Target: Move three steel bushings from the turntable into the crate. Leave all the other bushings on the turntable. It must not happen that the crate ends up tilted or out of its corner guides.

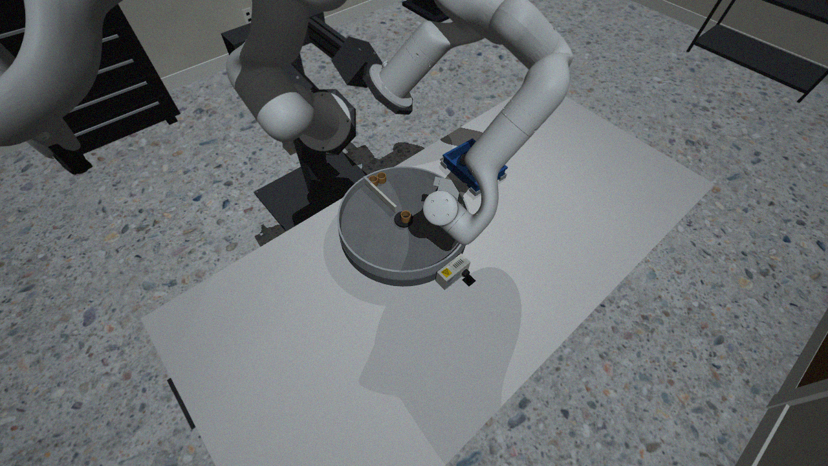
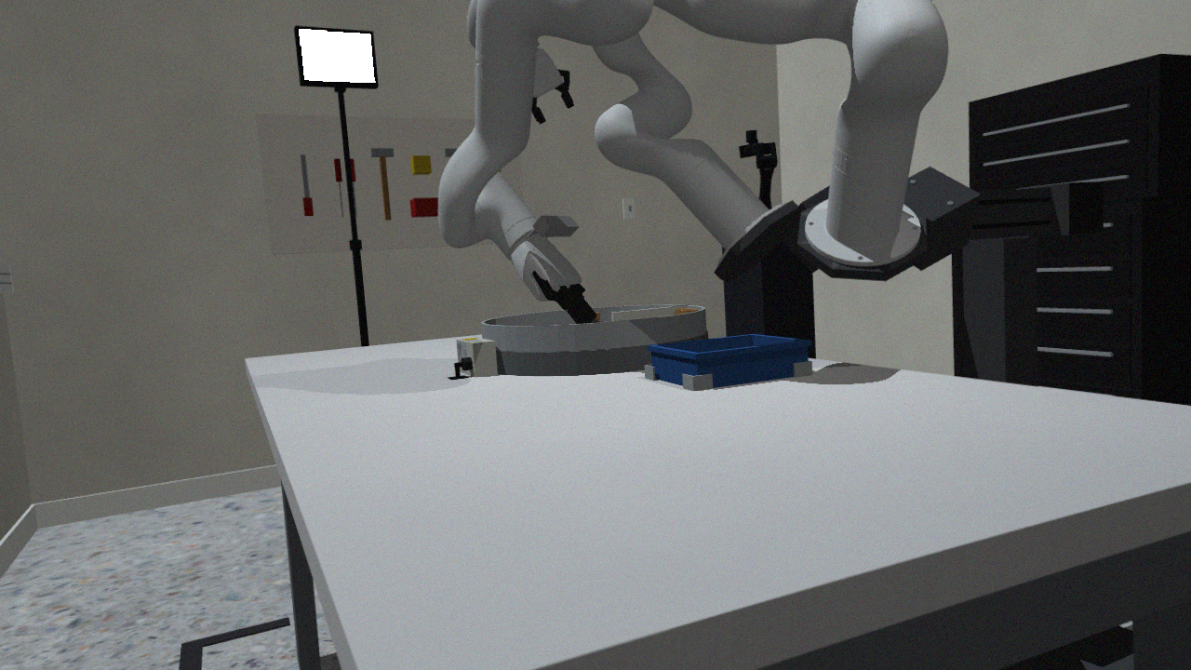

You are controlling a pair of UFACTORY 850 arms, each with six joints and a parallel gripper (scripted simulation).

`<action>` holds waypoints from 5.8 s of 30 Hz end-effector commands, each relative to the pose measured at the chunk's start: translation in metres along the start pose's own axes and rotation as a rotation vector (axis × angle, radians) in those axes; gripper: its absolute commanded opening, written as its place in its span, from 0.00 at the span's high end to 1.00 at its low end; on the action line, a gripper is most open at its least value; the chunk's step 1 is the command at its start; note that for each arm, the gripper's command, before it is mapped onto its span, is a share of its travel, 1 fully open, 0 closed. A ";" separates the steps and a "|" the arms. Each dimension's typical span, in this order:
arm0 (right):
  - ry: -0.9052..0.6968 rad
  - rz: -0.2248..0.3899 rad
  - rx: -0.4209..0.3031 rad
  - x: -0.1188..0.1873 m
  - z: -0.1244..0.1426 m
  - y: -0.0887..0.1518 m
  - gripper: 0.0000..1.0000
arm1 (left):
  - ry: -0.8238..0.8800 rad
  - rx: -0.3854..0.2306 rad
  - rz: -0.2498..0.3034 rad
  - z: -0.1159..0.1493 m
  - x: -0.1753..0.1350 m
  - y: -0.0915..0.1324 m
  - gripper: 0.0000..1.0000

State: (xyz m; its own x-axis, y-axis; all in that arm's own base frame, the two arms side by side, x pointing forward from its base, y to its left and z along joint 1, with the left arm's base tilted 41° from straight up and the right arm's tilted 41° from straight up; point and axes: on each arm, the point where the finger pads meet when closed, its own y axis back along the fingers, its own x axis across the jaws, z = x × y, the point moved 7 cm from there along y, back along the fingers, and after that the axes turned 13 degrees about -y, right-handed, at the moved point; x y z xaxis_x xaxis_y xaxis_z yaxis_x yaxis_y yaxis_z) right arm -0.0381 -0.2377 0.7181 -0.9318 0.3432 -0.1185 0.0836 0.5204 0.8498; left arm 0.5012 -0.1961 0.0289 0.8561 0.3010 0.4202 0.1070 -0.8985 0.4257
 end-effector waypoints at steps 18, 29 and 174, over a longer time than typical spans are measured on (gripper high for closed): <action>0.000 -0.001 0.002 0.000 0.000 0.001 0.00 | 0.000 0.001 0.000 0.026 0.018 0.025 1.00; 0.000 -0.001 0.002 0.000 0.000 0.001 0.00 | 0.000 0.001 0.000 0.036 0.022 0.034 0.89; 0.000 -0.001 0.002 0.000 0.000 0.001 0.00 | -2.960 0.417 0.869 -0.023 -0.156 0.013 0.45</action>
State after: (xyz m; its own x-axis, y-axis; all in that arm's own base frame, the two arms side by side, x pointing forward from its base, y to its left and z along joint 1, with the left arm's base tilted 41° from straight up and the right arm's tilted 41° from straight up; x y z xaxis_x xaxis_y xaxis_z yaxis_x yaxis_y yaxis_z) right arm -0.0381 -0.2377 0.7181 -0.9318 0.3432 -0.1185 0.0836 0.5204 0.8498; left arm 0.3661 -0.2486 -0.0112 -0.7290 -0.1891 -0.6578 -0.4071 -0.6528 0.6388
